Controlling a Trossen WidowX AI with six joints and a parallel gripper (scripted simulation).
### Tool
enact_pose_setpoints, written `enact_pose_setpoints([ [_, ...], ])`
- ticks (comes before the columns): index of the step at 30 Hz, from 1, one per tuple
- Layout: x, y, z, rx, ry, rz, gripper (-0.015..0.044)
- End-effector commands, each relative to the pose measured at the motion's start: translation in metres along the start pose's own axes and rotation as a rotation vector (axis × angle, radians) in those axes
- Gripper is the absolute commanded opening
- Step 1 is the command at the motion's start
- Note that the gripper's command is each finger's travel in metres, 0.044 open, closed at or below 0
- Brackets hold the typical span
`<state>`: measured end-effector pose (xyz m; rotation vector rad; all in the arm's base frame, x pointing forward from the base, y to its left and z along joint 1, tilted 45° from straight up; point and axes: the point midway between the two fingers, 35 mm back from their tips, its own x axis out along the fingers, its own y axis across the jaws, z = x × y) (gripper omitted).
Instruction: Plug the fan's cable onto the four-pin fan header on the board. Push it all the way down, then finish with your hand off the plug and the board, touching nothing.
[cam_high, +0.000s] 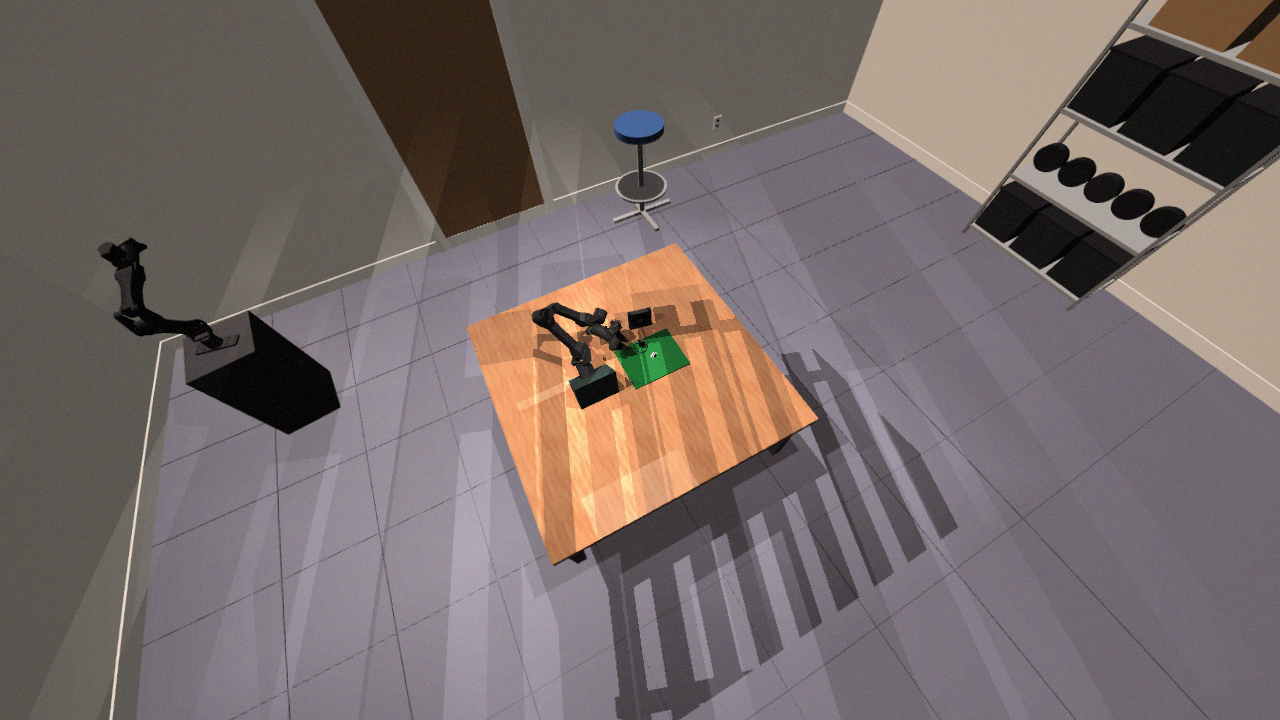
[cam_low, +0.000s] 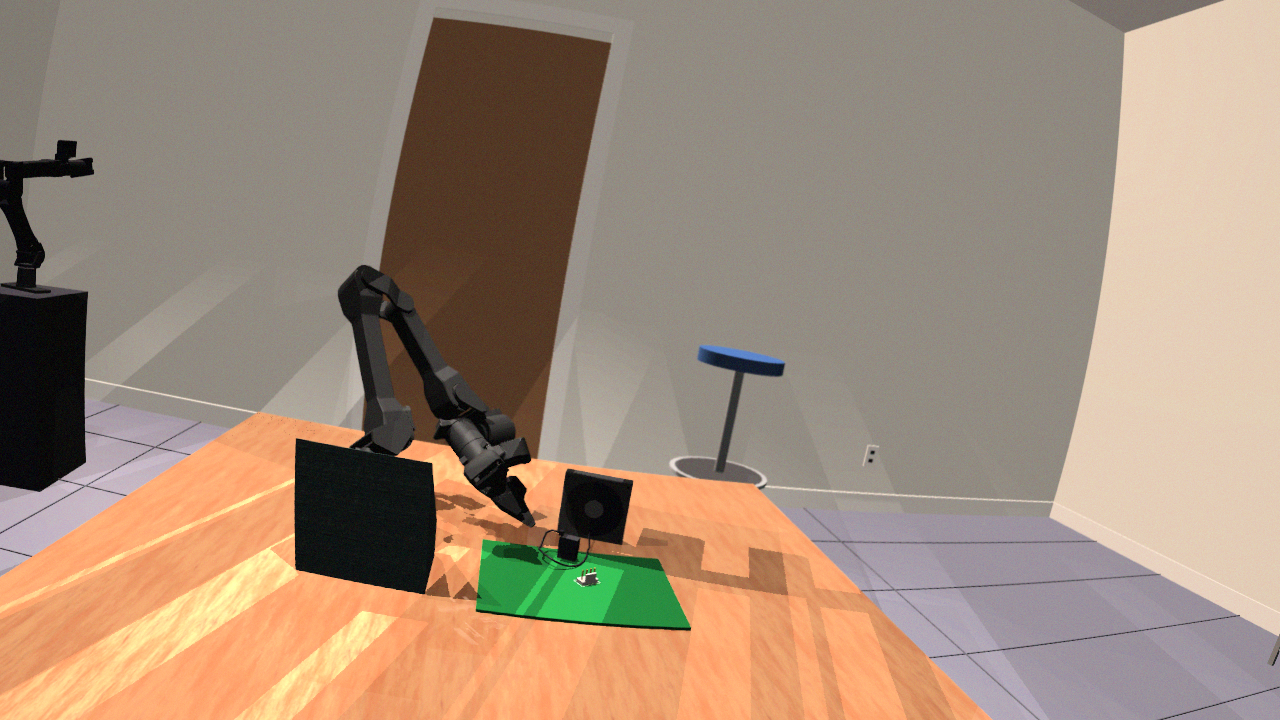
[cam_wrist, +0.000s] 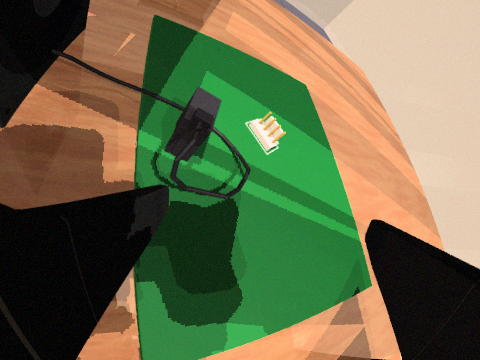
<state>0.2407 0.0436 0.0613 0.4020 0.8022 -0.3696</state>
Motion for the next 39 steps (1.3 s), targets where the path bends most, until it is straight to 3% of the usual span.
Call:
enact_pose_setpoints([
  [1,0.003,-0.002,-0.001,-0.043,0.074,-0.014,0.044],
  [20,0.005,-0.013,-0.002,-0.15,0.403,-0.008,0.044],
  [39,-0.007,-0.018,0.008,-0.141,0.69,0.136,0.044],
])
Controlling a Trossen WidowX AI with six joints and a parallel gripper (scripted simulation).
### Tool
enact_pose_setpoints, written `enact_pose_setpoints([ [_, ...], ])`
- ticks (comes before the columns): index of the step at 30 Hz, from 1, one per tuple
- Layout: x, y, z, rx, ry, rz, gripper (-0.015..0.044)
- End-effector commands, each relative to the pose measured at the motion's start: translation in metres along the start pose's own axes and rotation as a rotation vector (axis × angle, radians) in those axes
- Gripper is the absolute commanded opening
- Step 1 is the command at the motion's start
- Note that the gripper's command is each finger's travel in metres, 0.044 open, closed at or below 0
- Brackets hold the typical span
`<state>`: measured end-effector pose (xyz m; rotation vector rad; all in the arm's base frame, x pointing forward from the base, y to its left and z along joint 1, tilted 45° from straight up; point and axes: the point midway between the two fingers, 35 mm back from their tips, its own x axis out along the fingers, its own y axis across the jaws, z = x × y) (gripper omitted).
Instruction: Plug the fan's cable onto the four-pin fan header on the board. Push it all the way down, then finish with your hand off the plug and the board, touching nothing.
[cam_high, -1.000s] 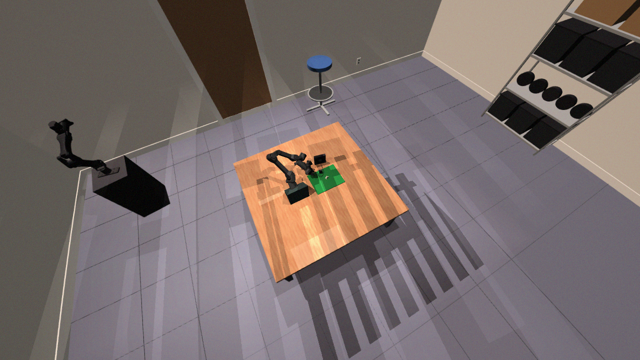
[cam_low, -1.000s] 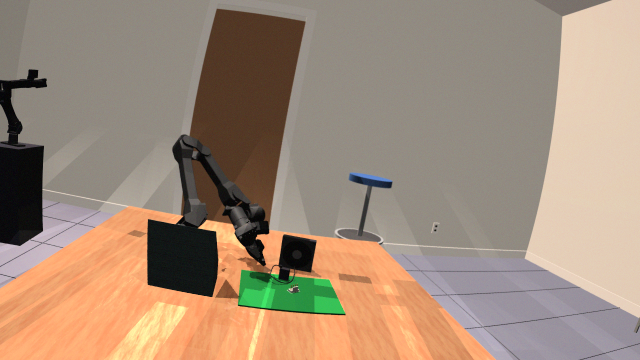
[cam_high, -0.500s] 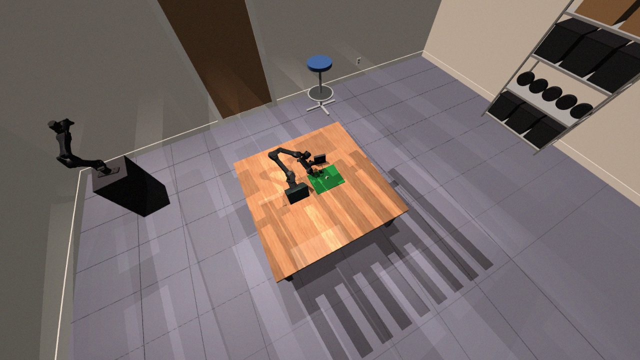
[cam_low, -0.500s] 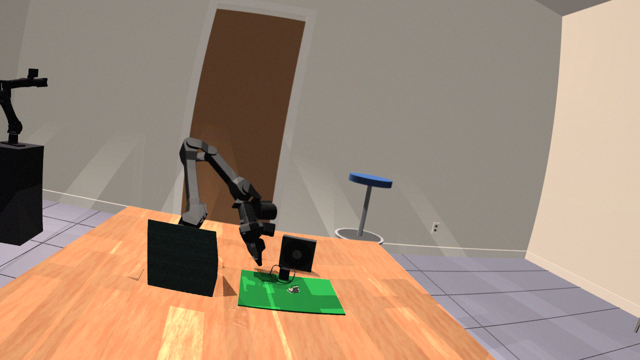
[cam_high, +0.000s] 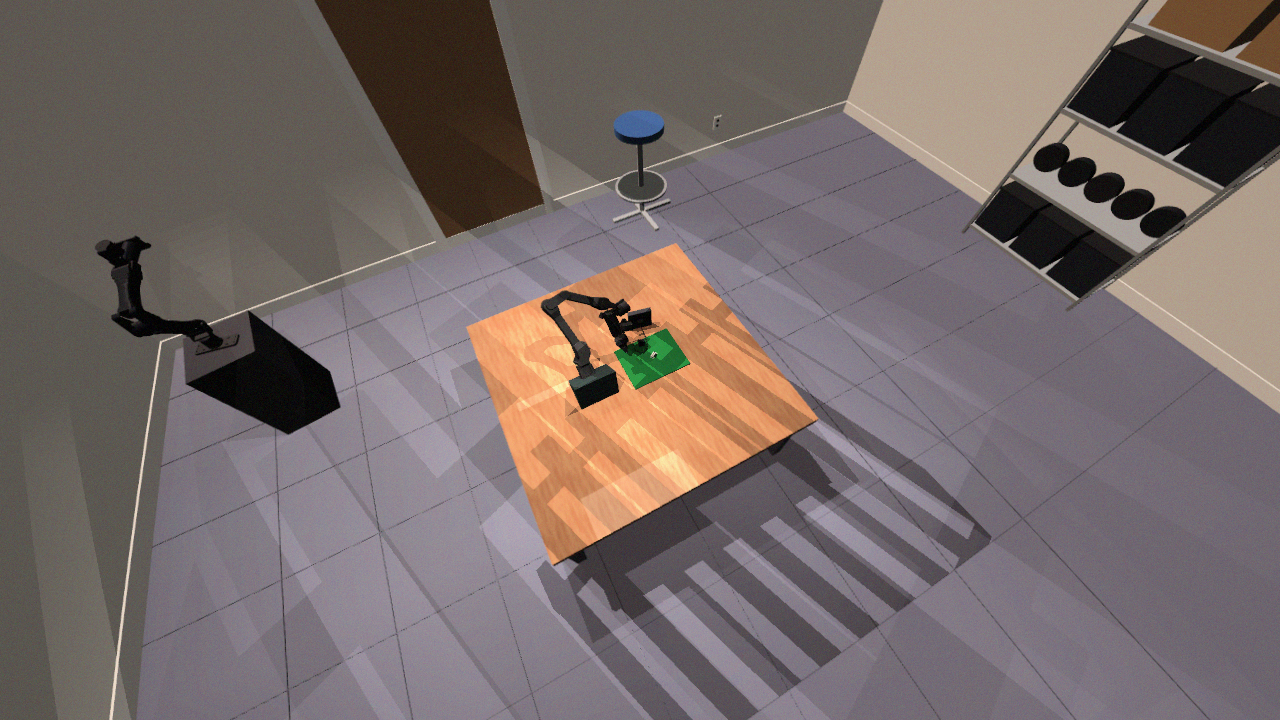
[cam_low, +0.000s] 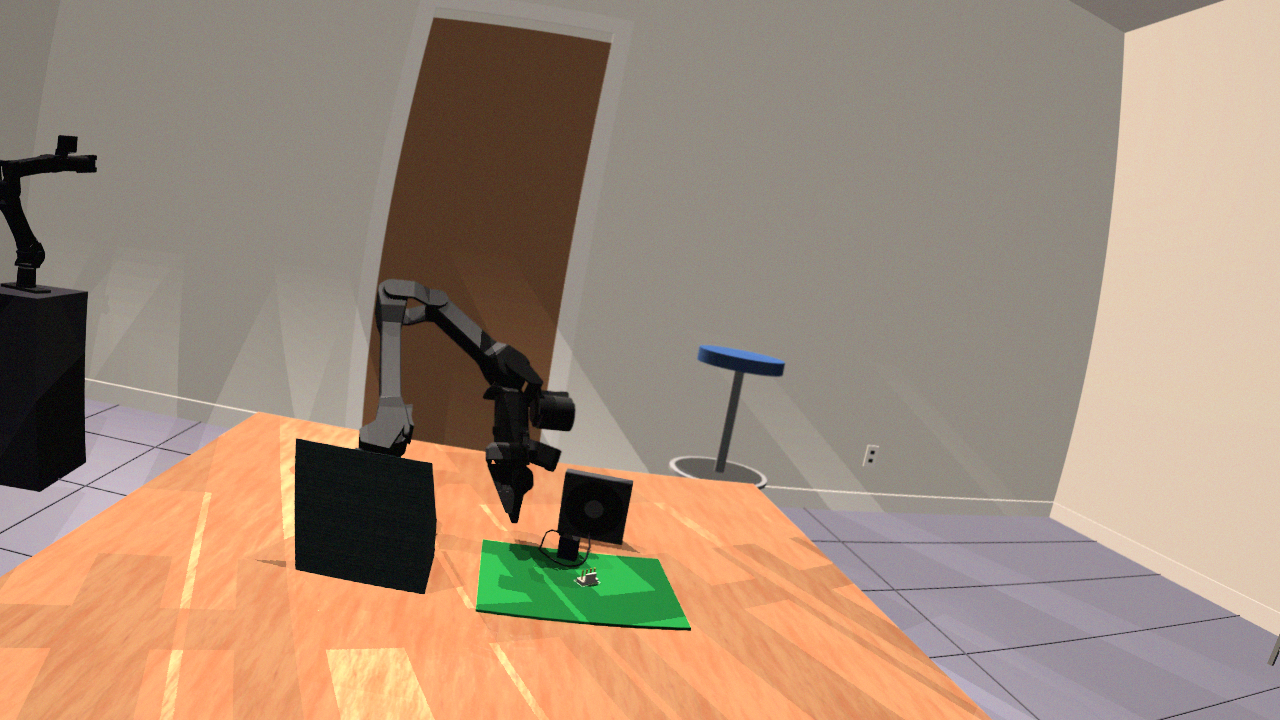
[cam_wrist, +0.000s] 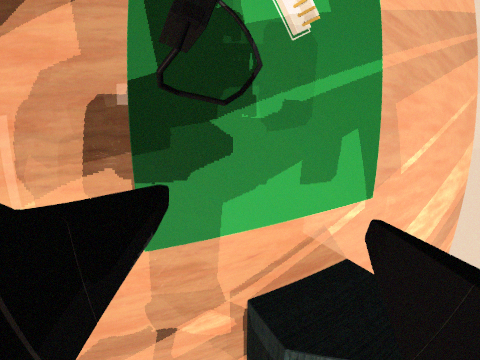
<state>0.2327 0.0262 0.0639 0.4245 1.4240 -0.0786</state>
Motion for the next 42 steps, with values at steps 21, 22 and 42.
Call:
enact_pose_setpoints([
  [21,-0.039,0.001,0.015,0.031,0.194,0.35,0.044],
  [22,-0.041,0.001,0.016,0.034,0.197,0.367,0.044],
  [42,-0.066,-0.012,0.068,0.124,0.214,0.492,0.044],
])
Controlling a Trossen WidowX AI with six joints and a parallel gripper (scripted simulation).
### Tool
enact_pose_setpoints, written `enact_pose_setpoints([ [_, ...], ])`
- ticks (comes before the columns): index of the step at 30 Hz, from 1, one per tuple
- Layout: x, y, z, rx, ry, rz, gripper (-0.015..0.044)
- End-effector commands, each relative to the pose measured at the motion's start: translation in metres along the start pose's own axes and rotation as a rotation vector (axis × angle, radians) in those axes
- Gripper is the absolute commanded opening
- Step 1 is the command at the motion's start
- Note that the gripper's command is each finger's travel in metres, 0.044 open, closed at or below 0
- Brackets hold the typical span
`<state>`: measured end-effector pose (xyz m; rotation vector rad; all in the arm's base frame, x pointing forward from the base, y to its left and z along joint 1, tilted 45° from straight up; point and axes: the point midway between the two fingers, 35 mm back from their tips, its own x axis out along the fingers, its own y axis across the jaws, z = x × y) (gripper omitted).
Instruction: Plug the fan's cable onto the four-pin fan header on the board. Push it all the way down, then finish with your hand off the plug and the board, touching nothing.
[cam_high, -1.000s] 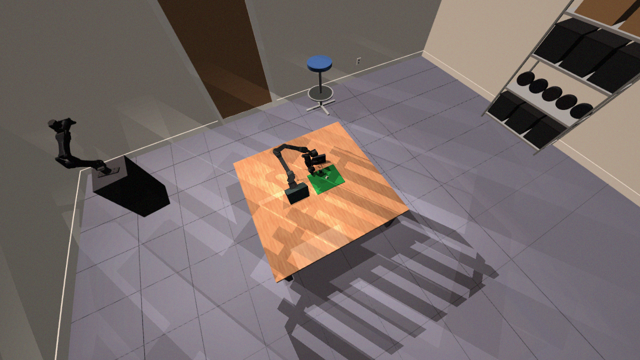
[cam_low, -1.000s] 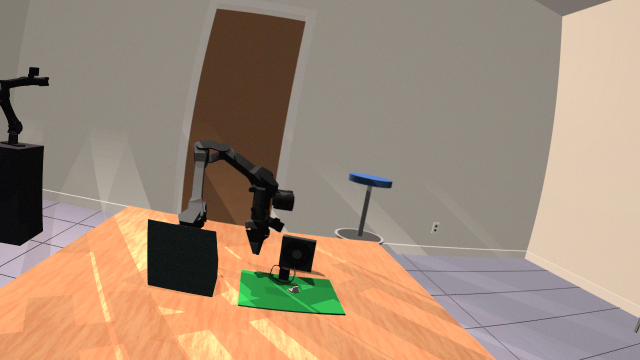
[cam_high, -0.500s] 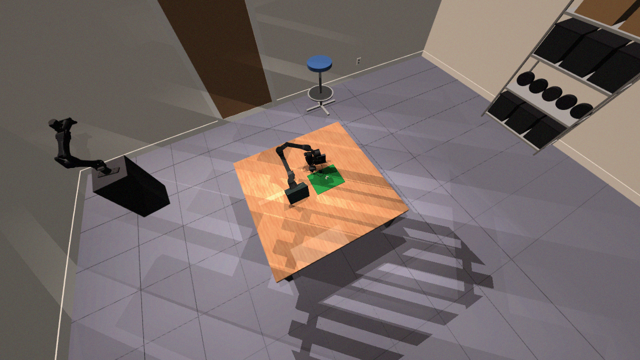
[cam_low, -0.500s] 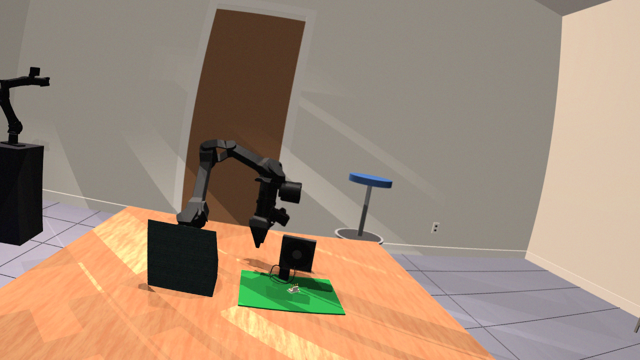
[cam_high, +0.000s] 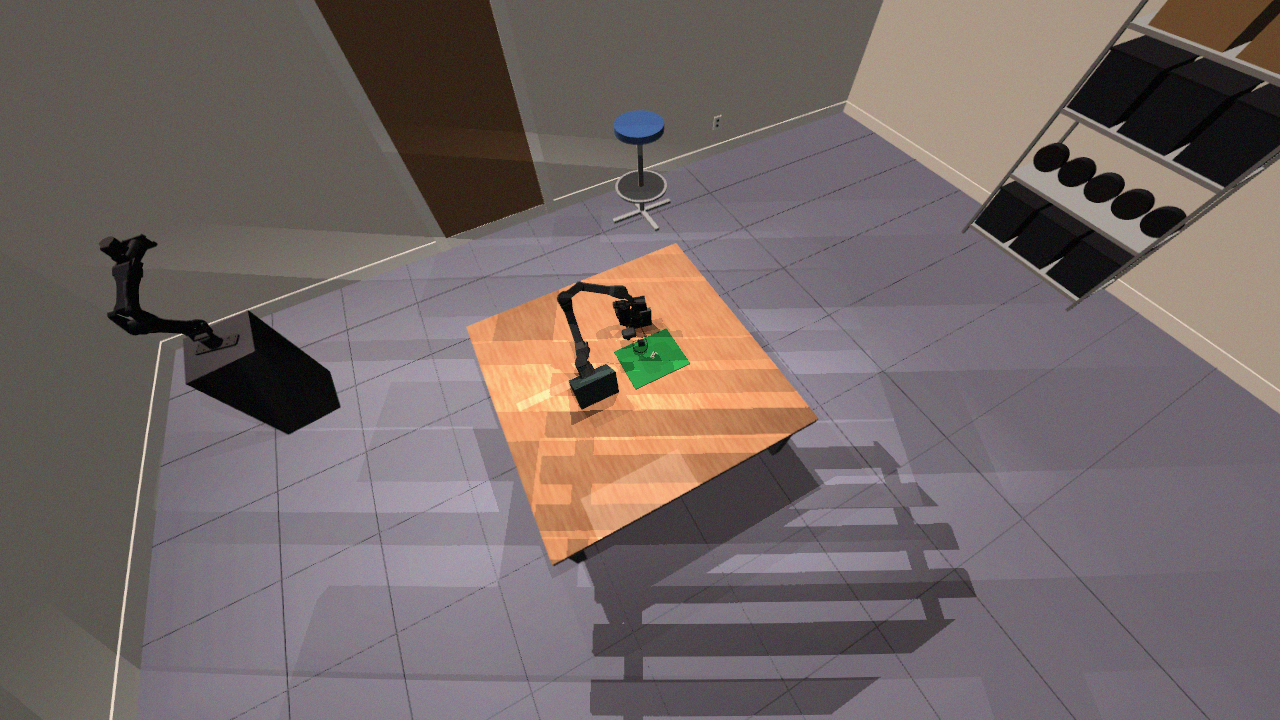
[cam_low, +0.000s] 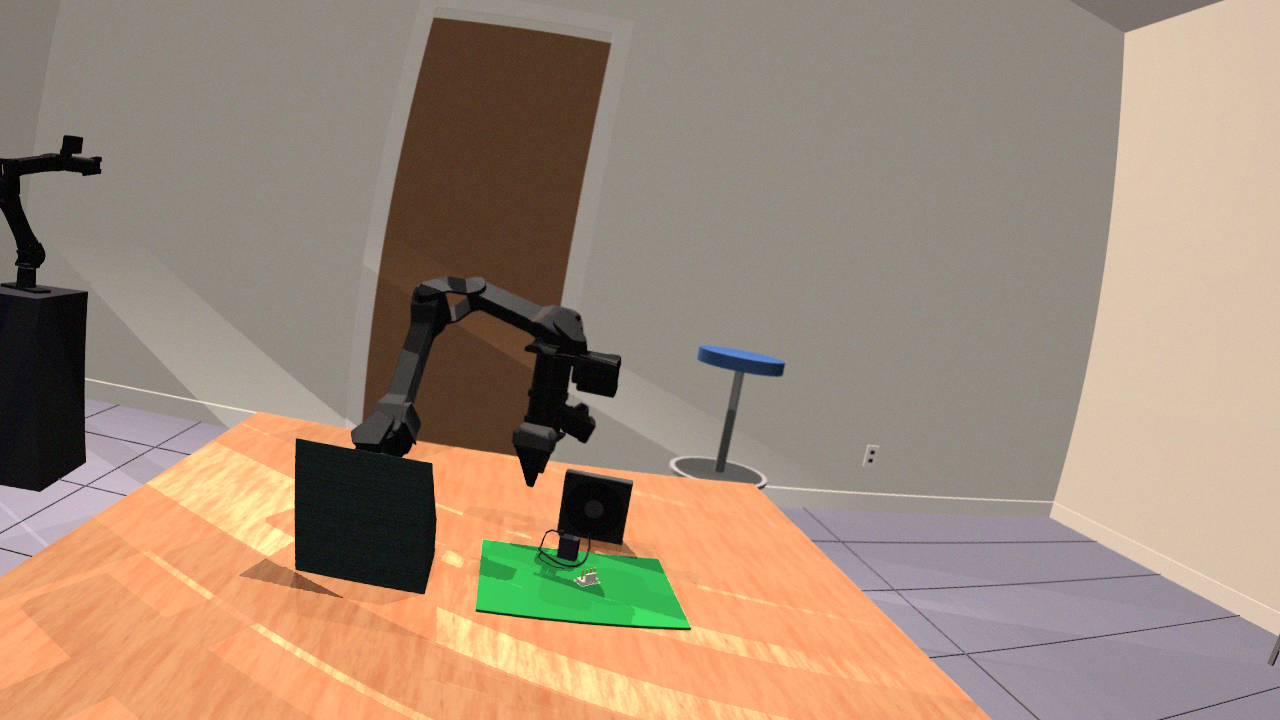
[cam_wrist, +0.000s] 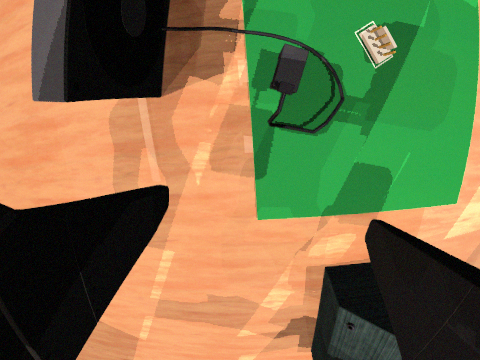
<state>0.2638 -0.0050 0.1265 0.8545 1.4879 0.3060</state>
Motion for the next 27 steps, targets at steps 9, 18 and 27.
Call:
enact_pose_setpoints([
  [9,-0.037,-0.013,0.076,0.128,-0.006,0.046,0.044],
  [18,0.02,-0.01,0.081,0.128,-0.009,0.043,0.044],
  [27,0.062,-0.007,0.076,0.127,-0.007,0.05,0.044],
])
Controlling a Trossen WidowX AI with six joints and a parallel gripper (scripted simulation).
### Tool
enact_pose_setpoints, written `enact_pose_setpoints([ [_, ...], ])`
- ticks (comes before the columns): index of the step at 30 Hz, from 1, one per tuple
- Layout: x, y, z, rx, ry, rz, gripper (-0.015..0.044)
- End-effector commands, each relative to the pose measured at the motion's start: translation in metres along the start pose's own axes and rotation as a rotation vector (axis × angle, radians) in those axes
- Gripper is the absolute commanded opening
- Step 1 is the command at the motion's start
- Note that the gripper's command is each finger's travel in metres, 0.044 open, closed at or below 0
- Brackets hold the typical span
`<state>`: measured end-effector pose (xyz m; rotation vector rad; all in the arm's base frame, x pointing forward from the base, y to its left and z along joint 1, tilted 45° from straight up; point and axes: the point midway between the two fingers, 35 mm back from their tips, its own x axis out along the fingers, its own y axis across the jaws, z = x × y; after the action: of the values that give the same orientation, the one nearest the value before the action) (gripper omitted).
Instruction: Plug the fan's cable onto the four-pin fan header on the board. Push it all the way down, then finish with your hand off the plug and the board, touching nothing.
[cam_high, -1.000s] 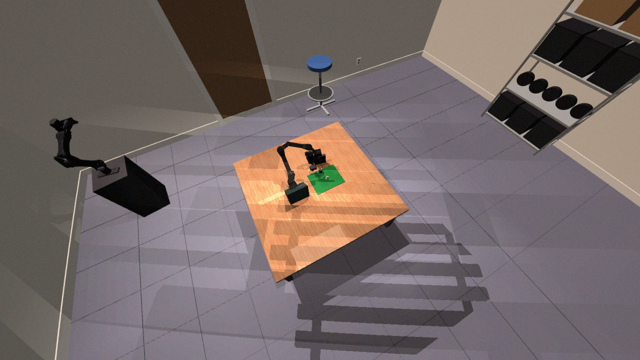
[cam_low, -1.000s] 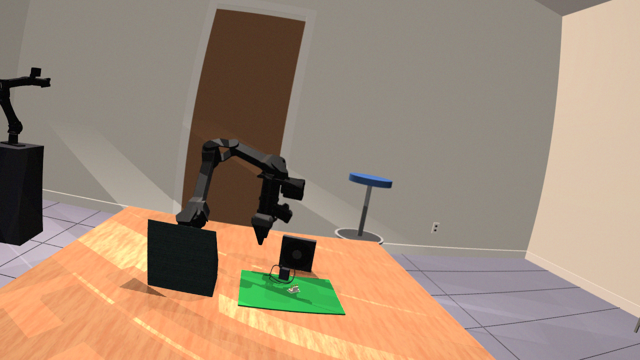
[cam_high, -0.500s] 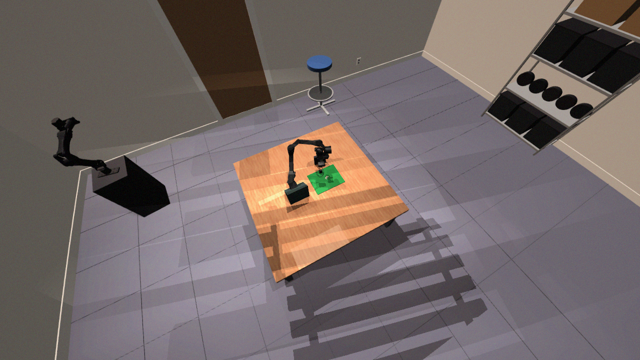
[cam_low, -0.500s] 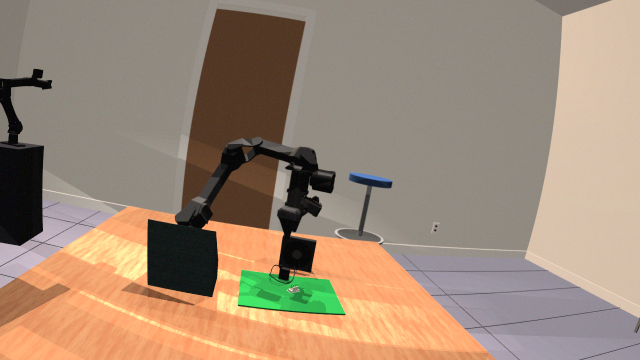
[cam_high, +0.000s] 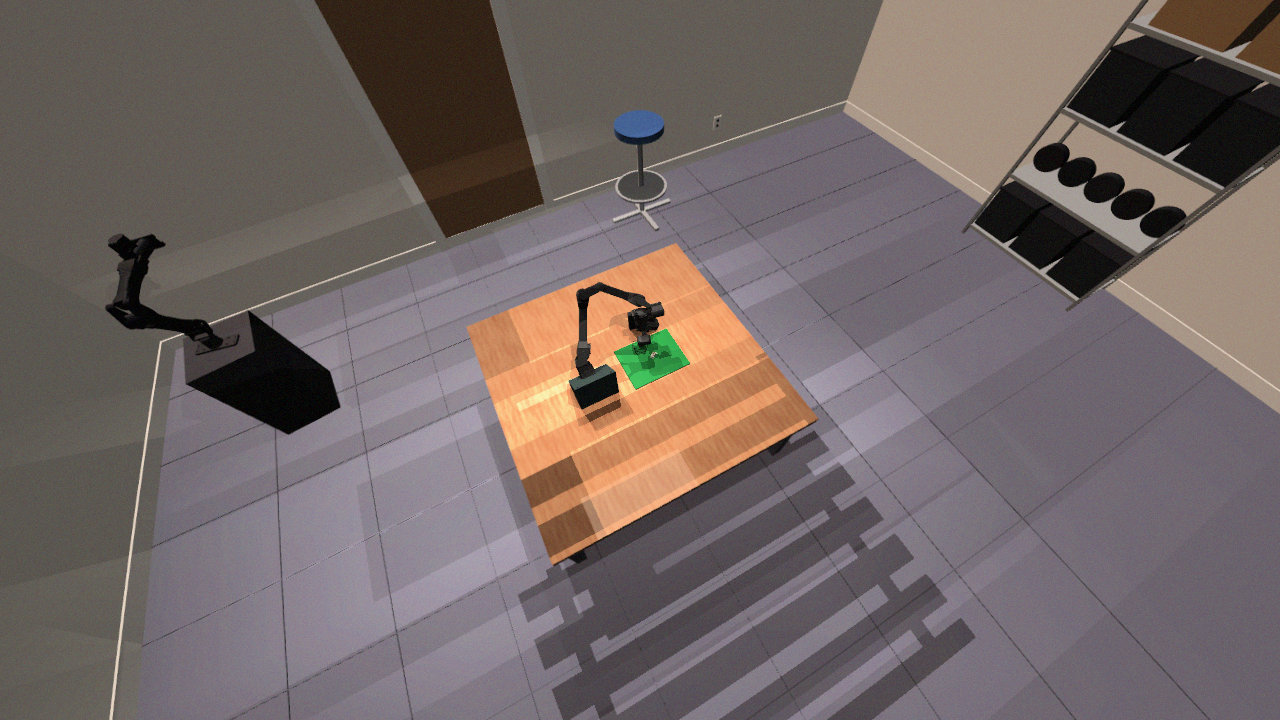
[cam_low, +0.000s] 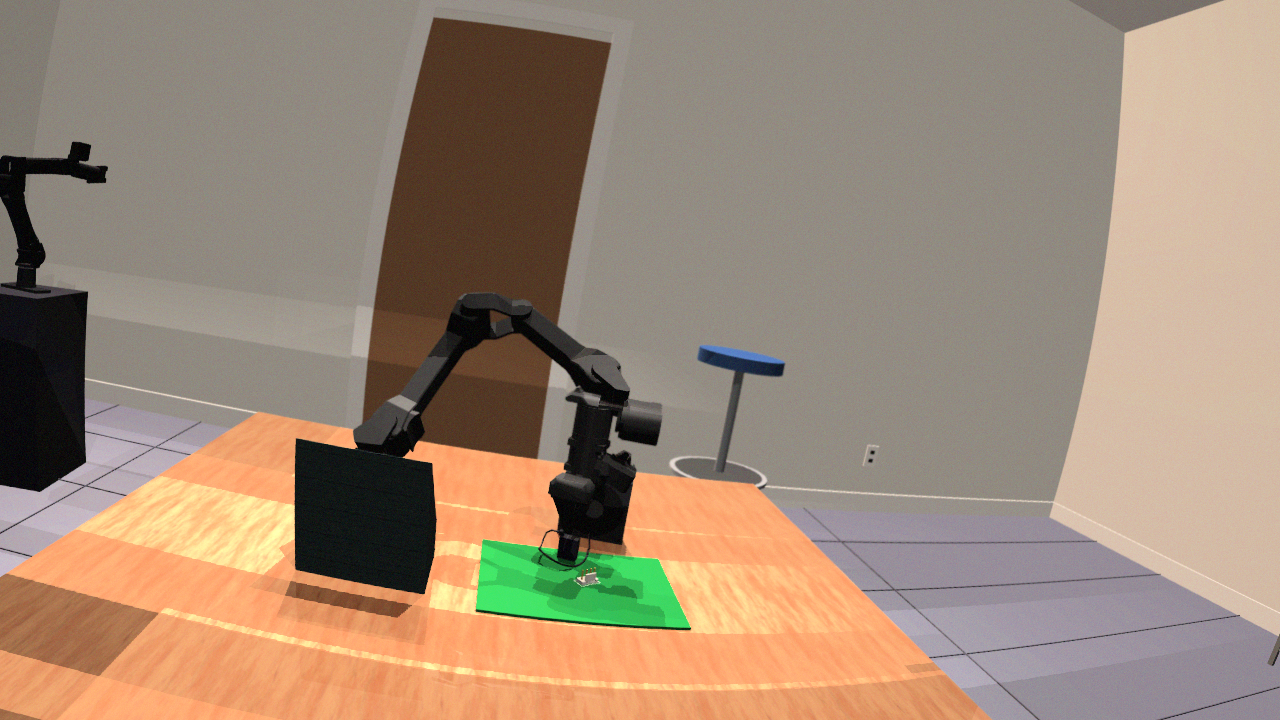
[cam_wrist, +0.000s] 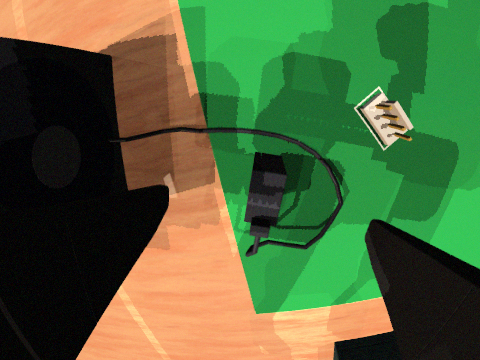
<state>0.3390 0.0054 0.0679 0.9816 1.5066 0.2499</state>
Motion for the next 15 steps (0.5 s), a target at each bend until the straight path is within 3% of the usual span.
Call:
enact_pose_setpoints([
  [1,0.004,0.0,0.001,0.006,-0.011,0.01,0.044],
  [15,0.024,0.001,0.002,0.006,-0.011,0.01,0.044],
])
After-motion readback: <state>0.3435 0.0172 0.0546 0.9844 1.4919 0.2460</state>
